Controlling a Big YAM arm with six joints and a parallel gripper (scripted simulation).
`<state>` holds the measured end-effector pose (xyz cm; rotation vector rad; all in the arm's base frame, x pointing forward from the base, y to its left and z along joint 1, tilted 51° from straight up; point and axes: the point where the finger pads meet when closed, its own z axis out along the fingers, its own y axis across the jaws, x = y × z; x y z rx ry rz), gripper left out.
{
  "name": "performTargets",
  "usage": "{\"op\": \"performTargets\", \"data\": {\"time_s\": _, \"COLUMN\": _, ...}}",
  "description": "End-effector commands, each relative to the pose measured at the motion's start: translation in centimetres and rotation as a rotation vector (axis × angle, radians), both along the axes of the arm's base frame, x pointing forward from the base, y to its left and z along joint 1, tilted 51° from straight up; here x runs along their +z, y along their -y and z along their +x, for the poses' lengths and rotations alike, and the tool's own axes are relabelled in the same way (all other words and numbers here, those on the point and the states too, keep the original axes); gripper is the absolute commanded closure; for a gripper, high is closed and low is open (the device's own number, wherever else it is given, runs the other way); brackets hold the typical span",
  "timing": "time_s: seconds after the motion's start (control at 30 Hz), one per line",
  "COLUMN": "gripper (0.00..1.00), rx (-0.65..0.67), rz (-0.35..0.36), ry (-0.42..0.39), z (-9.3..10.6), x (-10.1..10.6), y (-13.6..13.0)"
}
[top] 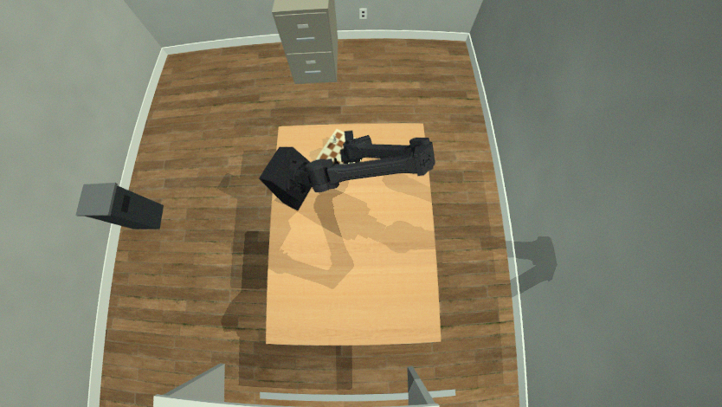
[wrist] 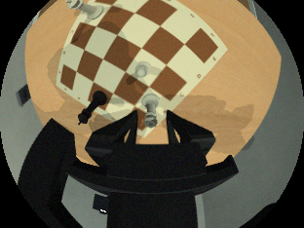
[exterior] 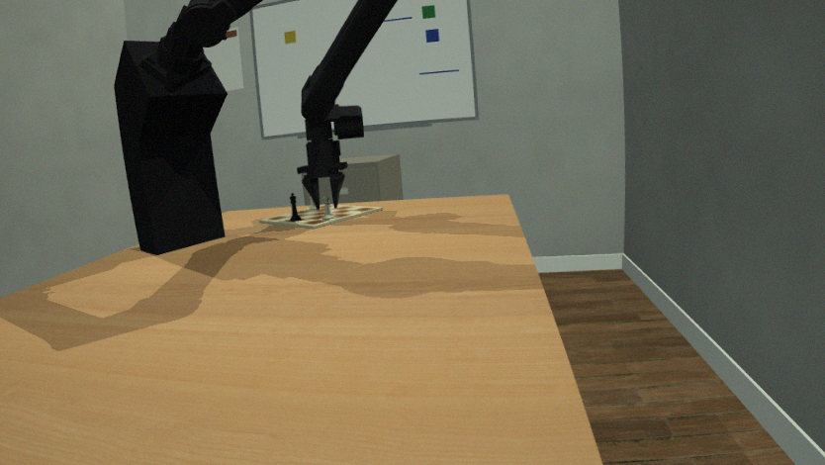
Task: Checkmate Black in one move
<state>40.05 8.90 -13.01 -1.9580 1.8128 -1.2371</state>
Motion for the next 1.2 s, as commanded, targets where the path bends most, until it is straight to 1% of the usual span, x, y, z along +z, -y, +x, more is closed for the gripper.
{"op": "performTargets", "data": {"time_s": 0.0, "gripper": 0.6, "rx": 0.004, "rz": -0.005, "ry": -0.004, "z": 0.28, "x": -0.43, "y": 0.04}}
{"op": "performTargets", "data": {"time_s": 0.7, "gripper": 0.6, "rx": 0.004, "rz": -0.005, "ry": -0.004, "z": 0.28, "x": -0.43, "y": 0.04}}
{"op": "performTargets", "data": {"time_s": 0.73, "gripper": 1.0, "rx": 0.004, "rz": -0.005, "ry": -0.004, "z": 0.28, "x": -0.43, "y": 0.04}}
{"op": "performTargets", "data": {"time_s": 1.17, "gripper": 1.0, "rx": 0.004, "rz": -0.005, "ry": -0.004, "z": 0.28, "x": -0.43, "y": 0.04}}
